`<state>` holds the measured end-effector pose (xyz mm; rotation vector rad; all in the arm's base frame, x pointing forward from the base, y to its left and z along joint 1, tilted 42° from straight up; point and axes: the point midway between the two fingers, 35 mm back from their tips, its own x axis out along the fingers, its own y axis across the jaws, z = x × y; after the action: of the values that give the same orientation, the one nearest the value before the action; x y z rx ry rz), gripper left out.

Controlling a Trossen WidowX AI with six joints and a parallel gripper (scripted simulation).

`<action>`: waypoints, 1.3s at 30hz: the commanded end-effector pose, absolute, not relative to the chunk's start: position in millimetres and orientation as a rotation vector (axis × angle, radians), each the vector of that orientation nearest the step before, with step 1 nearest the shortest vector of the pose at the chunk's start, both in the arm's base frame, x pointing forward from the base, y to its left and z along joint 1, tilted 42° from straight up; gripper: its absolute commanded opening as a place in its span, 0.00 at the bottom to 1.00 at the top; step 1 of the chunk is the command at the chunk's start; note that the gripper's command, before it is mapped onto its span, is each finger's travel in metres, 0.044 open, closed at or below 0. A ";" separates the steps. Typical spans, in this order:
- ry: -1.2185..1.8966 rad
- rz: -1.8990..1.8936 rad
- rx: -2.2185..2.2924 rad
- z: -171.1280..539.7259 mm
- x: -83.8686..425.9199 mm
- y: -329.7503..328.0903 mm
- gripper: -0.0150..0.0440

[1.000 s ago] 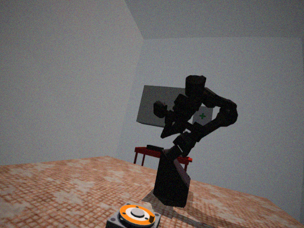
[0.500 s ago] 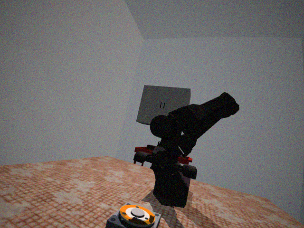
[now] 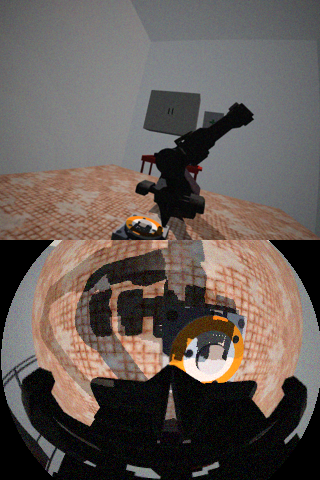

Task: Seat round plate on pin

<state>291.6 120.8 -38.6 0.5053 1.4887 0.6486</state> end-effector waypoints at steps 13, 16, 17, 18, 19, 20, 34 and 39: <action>1.488 0.645 0.515 -40.0 303.5 125.1 0.25; 1.488 0.645 0.515 -40.3 306.7 125.1 0.25; 1.488 0.645 0.515 -40.6 307.7 125.1 0.25; 1.488 0.645 0.515 -40.8 308.8 125.1 0.25; 1.488 0.645 0.515 -41.3 310.0 125.2 0.25; 1.488 0.645 0.515 -41.6 311.2 125.3 0.25; 1.487 0.645 0.515 -44.8 326.6 122.2 0.25; 1.487 0.645 0.514 -46.6 332.3 119.7 0.25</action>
<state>326.7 121.7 -45.9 0.5207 1.4933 0.6460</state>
